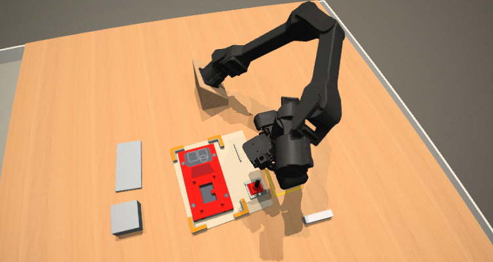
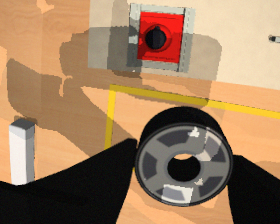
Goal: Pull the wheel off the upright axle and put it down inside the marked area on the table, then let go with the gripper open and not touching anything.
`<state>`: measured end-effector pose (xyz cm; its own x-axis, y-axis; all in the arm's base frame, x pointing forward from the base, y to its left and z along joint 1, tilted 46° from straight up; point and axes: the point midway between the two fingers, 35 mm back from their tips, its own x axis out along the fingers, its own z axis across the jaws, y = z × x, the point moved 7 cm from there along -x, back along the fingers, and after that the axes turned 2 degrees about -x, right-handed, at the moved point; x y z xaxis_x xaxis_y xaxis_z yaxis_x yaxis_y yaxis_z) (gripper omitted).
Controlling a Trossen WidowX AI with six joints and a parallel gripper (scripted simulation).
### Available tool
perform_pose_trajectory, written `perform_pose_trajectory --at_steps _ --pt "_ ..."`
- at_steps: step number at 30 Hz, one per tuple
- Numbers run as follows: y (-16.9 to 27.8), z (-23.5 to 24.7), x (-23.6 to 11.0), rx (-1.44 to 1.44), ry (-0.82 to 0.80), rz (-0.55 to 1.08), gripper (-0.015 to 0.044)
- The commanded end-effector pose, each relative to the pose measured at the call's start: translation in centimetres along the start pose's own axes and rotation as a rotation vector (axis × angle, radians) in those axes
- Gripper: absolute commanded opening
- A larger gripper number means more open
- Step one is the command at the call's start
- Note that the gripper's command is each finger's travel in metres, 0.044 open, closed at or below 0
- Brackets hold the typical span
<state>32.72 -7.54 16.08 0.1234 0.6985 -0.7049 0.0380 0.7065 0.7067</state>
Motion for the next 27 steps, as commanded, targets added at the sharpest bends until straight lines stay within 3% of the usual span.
perform_pose_trajectory --at_steps 1,15,27 --pt "1.0 -0.7 0.1 0.008 0.008 0.007 0.0000" --pt "4.5 -3.2 0.0 0.007 0.011 0.009 0.0000" --pt "4.5 -3.2 2.8 0.007 0.011 0.008 0.0000"
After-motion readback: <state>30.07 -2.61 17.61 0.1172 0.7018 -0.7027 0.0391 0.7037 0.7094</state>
